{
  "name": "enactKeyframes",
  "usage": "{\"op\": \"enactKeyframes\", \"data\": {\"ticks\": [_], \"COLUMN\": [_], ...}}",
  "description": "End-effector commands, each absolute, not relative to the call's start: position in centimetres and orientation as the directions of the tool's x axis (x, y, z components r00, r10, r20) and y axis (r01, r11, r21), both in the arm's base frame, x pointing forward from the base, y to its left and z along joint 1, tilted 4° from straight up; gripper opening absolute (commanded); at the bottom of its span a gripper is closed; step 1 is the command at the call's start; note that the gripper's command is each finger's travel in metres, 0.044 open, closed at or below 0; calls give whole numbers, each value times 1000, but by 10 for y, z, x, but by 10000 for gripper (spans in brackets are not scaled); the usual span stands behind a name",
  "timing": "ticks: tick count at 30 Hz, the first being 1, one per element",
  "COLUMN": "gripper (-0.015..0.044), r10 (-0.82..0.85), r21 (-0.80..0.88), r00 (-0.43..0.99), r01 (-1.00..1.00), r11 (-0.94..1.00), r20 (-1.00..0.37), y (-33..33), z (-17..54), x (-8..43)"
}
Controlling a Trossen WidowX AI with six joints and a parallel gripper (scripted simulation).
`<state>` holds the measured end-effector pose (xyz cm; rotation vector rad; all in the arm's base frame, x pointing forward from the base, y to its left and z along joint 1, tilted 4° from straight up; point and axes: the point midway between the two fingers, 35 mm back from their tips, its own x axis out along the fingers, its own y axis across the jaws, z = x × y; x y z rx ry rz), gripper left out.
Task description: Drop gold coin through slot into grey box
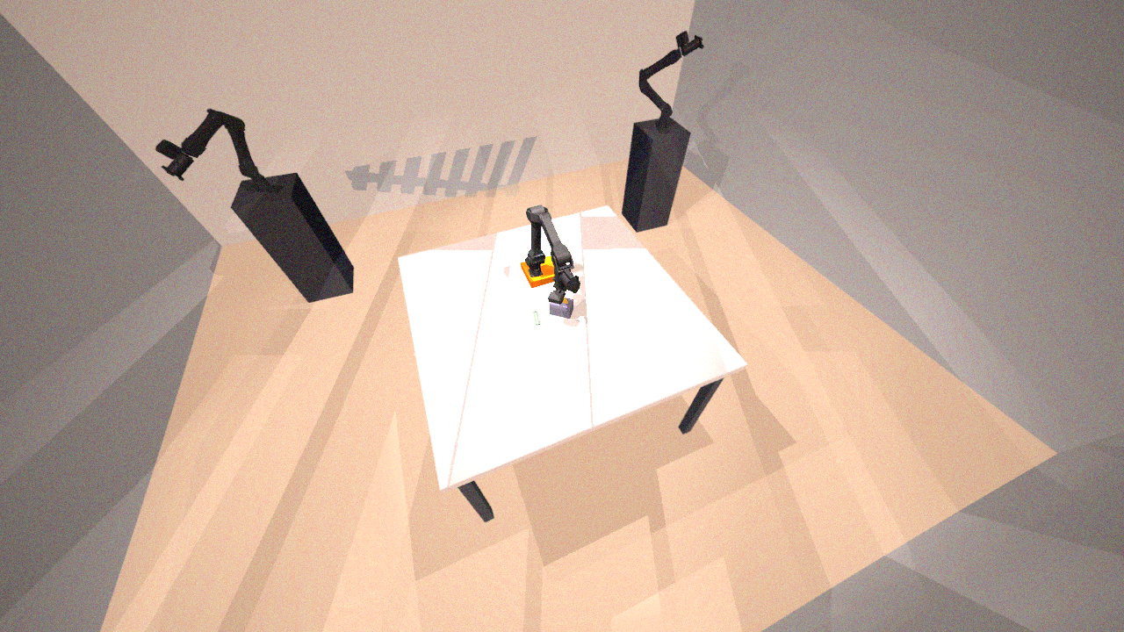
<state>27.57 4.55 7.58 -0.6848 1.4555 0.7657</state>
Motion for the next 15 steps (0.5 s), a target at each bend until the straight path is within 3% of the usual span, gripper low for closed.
{"op": "enactKeyframes", "data": {"ticks": [1,10,15], "gripper": [157,161,292], "r10": [40,40,40], "r21": [48,48,48], "r00": [-29,-29,-30], "r01": [-800,-800,-800], "r11": [598,598,598], "r20": [-999,-999,-999], "y": [45,45,45], "z": [76,76,91], "x": [276,276,277]}}
